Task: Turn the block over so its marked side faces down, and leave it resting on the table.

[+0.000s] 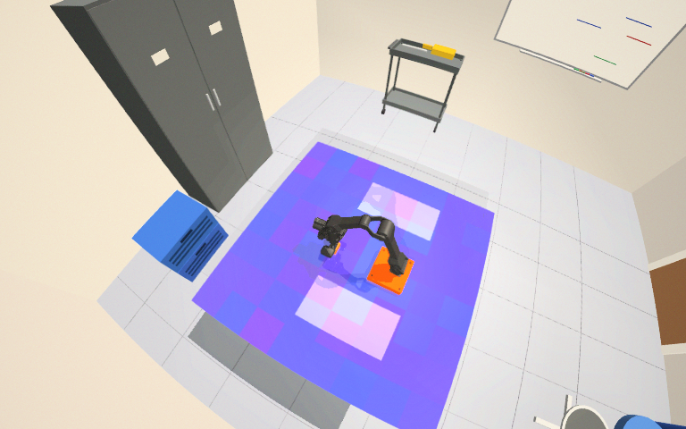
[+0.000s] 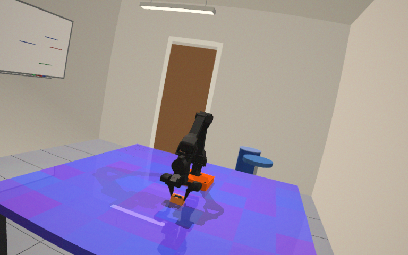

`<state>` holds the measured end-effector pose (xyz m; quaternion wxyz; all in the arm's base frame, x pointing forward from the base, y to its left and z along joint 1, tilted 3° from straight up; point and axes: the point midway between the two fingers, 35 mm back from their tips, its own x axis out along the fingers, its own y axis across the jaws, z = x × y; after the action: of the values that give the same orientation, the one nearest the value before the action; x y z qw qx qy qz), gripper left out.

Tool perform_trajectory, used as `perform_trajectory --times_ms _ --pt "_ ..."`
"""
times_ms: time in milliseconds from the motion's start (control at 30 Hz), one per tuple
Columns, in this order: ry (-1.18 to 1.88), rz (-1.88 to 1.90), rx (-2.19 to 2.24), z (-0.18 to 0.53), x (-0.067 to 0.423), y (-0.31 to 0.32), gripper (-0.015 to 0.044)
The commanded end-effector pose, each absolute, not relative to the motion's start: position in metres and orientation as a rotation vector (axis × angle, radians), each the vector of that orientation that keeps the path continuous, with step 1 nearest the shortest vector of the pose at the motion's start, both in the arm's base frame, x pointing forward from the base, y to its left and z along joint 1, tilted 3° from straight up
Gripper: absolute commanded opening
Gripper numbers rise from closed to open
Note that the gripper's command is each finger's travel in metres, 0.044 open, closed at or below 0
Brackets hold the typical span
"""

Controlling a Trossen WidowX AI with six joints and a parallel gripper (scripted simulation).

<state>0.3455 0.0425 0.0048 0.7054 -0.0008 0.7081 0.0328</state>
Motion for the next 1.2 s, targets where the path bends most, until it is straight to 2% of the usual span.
perform_trajectory --times_ms 0,200,367,400,633,1167 --pt "1.582 0.065 -0.001 0.002 0.345 0.042 0.0183" --pt "1.582 0.065 -0.001 0.002 0.345 0.042 0.0143" --pt "1.582 0.065 -0.001 0.027 0.345 0.041 0.0011" --pt "1.582 0.065 -0.001 0.030 0.345 0.041 0.0000" --pt "1.571 0.065 -0.001 0.031 0.345 0.041 0.0000" --pt "1.321 0.061 0.002 0.023 0.347 0.041 0.0000"
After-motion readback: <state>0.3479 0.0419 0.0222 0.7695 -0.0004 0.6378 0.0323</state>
